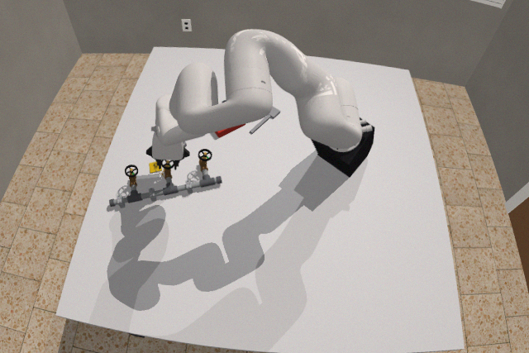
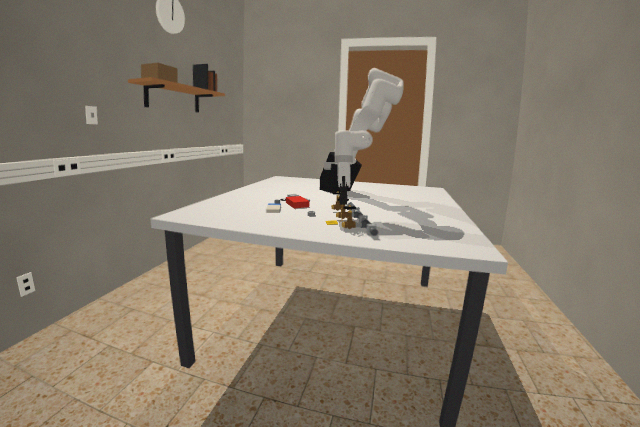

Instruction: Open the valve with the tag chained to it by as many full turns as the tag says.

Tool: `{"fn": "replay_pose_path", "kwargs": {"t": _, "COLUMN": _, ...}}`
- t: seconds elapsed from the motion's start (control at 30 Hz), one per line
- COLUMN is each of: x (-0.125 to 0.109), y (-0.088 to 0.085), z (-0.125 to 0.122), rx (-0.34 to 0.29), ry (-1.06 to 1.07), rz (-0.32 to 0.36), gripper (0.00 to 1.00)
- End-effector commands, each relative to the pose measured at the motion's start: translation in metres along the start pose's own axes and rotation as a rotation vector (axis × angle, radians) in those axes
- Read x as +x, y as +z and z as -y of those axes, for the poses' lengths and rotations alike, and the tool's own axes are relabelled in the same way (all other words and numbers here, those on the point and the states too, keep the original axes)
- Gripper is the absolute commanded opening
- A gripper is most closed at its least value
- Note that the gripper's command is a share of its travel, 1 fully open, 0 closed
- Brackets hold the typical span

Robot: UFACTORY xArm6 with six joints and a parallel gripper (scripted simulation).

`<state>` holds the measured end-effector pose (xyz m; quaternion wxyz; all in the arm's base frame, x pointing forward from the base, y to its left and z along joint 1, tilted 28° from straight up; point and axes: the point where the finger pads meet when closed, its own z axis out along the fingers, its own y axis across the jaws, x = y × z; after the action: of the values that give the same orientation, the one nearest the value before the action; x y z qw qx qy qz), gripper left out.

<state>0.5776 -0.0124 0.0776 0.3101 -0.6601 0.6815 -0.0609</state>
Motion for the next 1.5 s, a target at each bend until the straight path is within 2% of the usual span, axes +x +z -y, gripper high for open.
{"fn": "replay_pose_path", "kwargs": {"t": 0.0, "x": 0.0000, "y": -0.0011, "z": 0.0019, "rx": 0.006, "ry": -0.092, "rz": 0.000, "gripper": 0.00}}
{"fn": "replay_pose_path", "kwargs": {"t": 0.37, "x": 0.0000, "y": -0.0011, "z": 0.0019, "rx": 0.006, "ry": -0.575, "rz": -0.002, "gripper": 0.00}}
{"fn": "replay_pose_path", "kwargs": {"t": 0.43, "x": 0.0000, "y": -0.0011, "z": 0.0019, "rx": 0.006, "ry": -0.575, "rz": -0.002, "gripper": 0.00}}
{"fn": "replay_pose_path", "kwargs": {"t": 0.93, "x": 0.0000, "y": -0.0011, "z": 0.0019, "rx": -0.017, "ry": -1.408, "rz": -0.005, "gripper": 0.00}}
{"fn": "replay_pose_path", "kwargs": {"t": 1.0, "x": 0.0000, "y": -0.0011, "z": 0.0019, "rx": -0.017, "ry": -1.408, "rz": -0.005, "gripper": 0.00}}
{"fn": "replay_pose_path", "kwargs": {"t": 1.03, "x": 0.0000, "y": -0.0011, "z": 0.0019, "rx": -0.008, "ry": -1.564, "rz": -0.004, "gripper": 0.00}}
{"fn": "replay_pose_path", "kwargs": {"t": 1.47, "x": 0.0000, "y": -0.0011, "z": 0.0019, "rx": -0.043, "ry": -2.196, "rz": 0.005, "gripper": 0.00}}
